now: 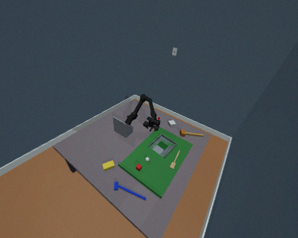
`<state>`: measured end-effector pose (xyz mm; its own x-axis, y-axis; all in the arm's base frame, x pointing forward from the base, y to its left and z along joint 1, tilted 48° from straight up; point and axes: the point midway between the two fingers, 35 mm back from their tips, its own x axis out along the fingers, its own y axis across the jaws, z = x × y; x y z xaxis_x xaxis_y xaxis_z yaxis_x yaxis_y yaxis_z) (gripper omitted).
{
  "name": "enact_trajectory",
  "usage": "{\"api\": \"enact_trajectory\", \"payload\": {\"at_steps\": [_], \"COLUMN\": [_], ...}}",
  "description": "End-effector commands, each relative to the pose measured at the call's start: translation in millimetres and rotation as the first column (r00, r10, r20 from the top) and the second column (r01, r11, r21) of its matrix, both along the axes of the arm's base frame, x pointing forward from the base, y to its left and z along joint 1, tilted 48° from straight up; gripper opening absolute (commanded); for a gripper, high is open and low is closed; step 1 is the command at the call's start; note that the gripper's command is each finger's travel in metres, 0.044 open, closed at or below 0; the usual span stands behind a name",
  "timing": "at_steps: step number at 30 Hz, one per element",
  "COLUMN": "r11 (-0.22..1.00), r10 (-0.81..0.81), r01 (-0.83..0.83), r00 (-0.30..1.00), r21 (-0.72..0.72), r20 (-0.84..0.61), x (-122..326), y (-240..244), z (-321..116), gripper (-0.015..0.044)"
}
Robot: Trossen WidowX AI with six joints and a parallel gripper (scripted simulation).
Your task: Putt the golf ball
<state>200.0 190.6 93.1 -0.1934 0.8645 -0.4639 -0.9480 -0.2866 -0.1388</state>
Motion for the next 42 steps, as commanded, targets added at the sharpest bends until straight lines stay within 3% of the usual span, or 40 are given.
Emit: {"api": "enact_trajectory", "payload": {"at_steps": [1,15,31,42], "r11": [1.000,1.000,1.000,1.000], "r10": [-0.002,-0.002,0.002,0.000], "r01": [0.002,0.002,-0.002,0.000], "r00": [1.000,1.000,1.000,1.000], "r21": [0.003,0.005,0.008,0.000], "r20": [-0.008,-0.008,-0.003,-0.001], "x": [-1,-4,-3,0], "y": [4,18,16,9], "z": [-3,-15,-13,-9], "gripper": [0.0440,0.0440,0.0020,0.0000]}}
